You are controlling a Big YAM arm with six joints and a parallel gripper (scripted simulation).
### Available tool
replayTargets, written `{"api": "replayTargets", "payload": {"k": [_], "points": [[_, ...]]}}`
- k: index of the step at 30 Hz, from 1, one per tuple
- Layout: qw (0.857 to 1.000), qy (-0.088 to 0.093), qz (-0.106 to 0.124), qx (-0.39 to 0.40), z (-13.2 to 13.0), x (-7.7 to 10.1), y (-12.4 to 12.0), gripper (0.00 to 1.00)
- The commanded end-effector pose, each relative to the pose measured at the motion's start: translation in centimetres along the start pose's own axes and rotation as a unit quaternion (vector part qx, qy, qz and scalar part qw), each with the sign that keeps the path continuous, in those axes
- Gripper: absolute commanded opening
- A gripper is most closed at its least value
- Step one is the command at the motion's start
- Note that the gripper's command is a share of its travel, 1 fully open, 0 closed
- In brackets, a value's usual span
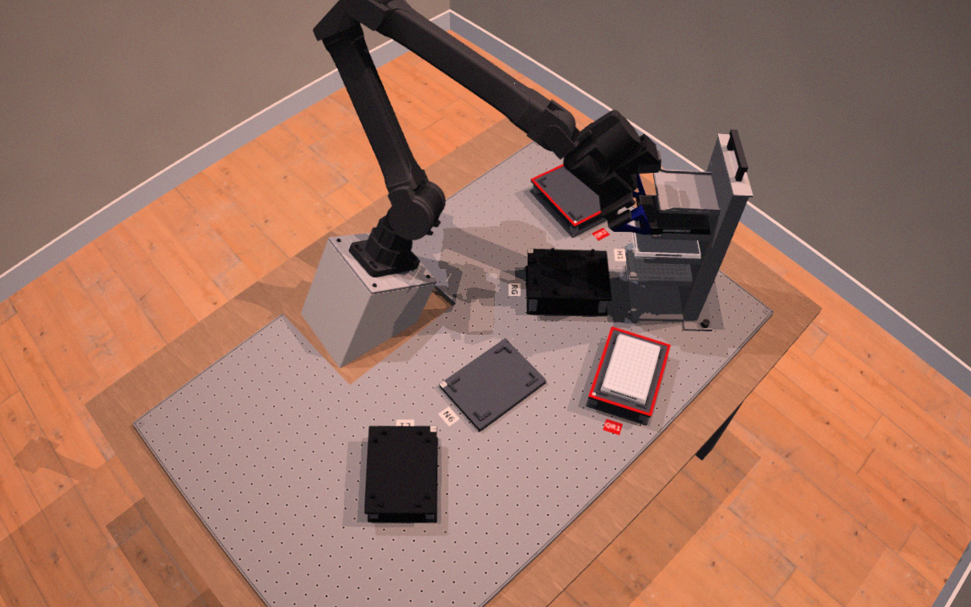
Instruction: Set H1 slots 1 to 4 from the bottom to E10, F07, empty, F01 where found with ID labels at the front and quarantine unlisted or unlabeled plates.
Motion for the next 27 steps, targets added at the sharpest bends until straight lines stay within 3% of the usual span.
{"api": "replayTargets", "payload": {"k": [1, 23, 26, 27], "points": [[1.0, 0.001, -0.007, 0.005, 0.3, 0.8, 0.3, 0.86], [1.0, -0.004, -0.007, 0.005, 0.2, 2.8, -1.6, 0.86], [1.0, -0.003, -0.016, 0.007, 0.4, 3.1, -0.7, 0.86], [1.0, -0.004, -0.007, 0.004, 0.2, 3.0, -1.8, 0.86]]}}
Point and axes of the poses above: the point where the finger pads meet when closed, its own x axis back along the fingers, its own z axis across the jaws, y = z × x, the point moved 7 cm from there along x, back along the fingers, and after that the axes turned 6 degrees about x, right-handed, at the moved point
